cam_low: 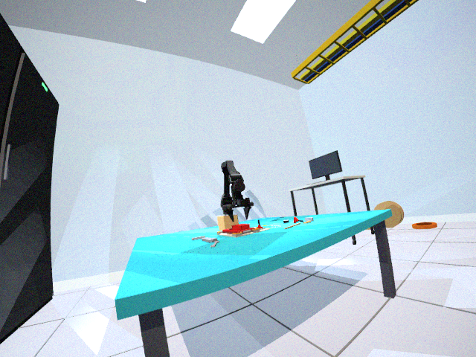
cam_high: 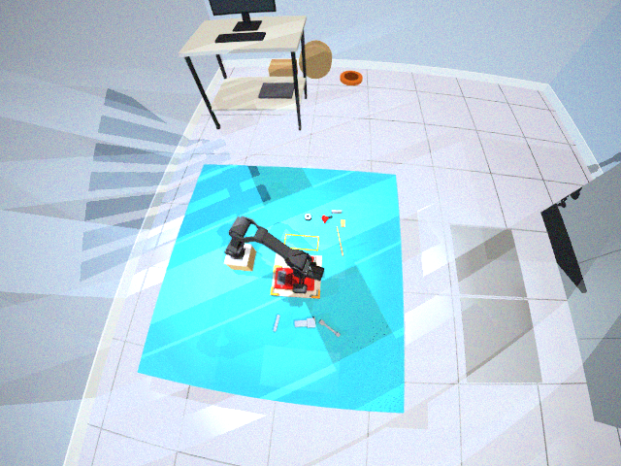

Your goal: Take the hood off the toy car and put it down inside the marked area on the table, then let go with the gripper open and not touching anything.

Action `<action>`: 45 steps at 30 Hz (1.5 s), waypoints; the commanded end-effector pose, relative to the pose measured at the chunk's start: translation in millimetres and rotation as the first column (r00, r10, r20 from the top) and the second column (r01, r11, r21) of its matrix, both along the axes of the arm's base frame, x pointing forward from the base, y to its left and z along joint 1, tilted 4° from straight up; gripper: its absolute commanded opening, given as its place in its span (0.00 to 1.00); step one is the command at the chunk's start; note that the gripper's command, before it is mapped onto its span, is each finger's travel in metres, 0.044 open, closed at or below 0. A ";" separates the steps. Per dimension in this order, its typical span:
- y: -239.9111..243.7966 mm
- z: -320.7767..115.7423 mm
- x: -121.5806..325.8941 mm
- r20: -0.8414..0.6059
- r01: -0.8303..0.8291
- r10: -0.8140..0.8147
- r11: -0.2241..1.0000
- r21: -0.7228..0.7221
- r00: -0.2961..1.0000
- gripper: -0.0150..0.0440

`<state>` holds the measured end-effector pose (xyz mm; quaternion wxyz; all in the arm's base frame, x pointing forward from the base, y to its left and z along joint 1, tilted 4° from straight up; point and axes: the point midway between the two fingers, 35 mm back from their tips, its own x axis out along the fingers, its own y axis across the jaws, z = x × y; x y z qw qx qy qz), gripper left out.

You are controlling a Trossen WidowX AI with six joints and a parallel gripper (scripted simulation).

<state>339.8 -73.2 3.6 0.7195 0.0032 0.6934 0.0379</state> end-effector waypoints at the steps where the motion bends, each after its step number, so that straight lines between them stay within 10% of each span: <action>1: 0.1 -4.6 -1.3 -0.006 0.002 -0.002 1.000 -0.002 1.000 1.00; 45: 1.0 -29.9 -1.3 -0.006 0.002 -0.002 1.000 -0.002 1.000 1.00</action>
